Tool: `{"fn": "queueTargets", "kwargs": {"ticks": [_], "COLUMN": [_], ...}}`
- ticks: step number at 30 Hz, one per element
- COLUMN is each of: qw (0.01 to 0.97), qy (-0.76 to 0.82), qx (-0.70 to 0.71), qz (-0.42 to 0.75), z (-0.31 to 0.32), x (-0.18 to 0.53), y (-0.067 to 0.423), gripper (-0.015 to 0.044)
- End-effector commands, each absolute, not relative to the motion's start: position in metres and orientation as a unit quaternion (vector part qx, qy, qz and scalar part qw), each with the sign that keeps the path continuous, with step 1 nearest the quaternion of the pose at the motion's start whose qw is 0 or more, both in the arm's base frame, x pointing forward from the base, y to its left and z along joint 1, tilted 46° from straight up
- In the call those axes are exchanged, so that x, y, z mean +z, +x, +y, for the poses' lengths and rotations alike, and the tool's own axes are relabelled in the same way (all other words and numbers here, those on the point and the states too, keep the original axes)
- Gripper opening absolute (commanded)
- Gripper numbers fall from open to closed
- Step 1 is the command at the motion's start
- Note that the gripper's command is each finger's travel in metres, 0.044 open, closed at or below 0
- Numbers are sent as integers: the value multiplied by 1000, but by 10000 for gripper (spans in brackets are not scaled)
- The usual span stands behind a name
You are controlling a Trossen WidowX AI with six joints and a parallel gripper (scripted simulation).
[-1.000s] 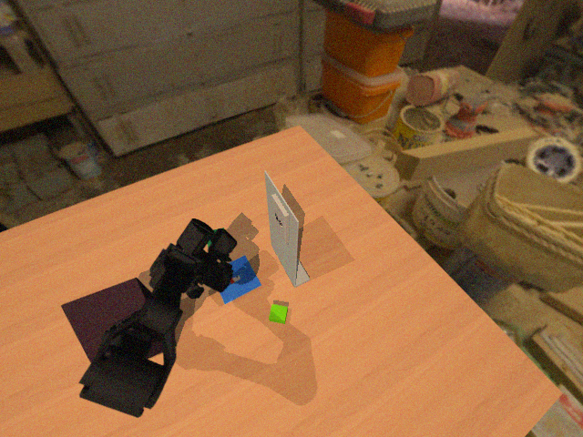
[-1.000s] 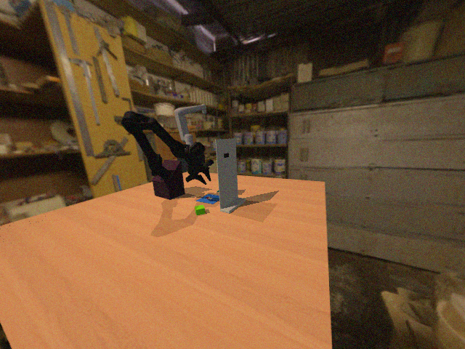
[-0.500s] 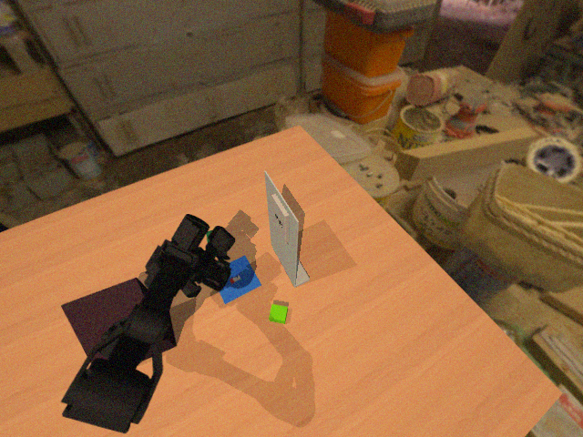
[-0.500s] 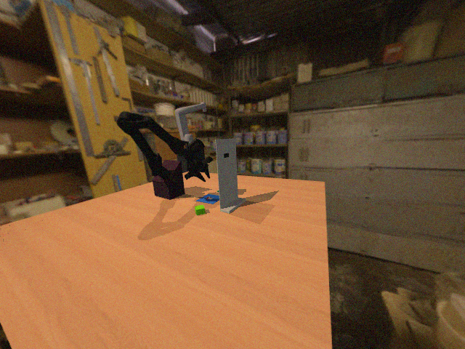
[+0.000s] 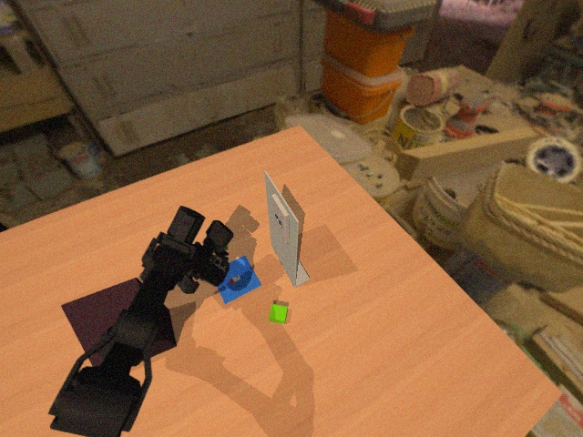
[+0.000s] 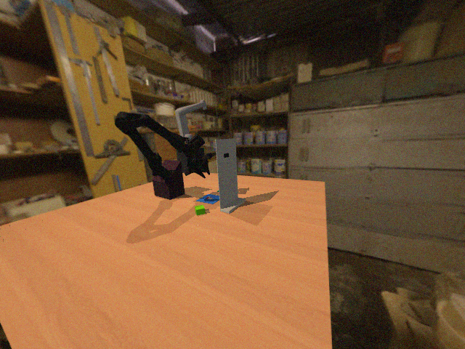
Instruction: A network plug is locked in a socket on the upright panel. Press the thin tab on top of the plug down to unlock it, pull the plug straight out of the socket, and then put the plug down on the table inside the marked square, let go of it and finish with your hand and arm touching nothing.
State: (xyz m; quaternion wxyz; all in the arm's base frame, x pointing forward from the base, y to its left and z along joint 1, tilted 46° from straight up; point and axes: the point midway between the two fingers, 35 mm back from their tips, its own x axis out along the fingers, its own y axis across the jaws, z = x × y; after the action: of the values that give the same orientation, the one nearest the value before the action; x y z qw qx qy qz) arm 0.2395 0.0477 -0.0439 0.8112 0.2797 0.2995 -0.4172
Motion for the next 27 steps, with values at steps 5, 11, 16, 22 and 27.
{"fn": "queueTargets", "kwargs": {"ticks": [5,11,16,22,27], "qw": [811,811,811,812,812], "qy": [285,286,286,286,286], "qx": [-416,-416,-416,-416,-416], "qz": [296,296,295,293,292], "z": [68,83,95,108,111], "x": [-26,-11,4,23,28], "y": [246,248,247,245,245], "gripper": [156,156,156,156,209]}}
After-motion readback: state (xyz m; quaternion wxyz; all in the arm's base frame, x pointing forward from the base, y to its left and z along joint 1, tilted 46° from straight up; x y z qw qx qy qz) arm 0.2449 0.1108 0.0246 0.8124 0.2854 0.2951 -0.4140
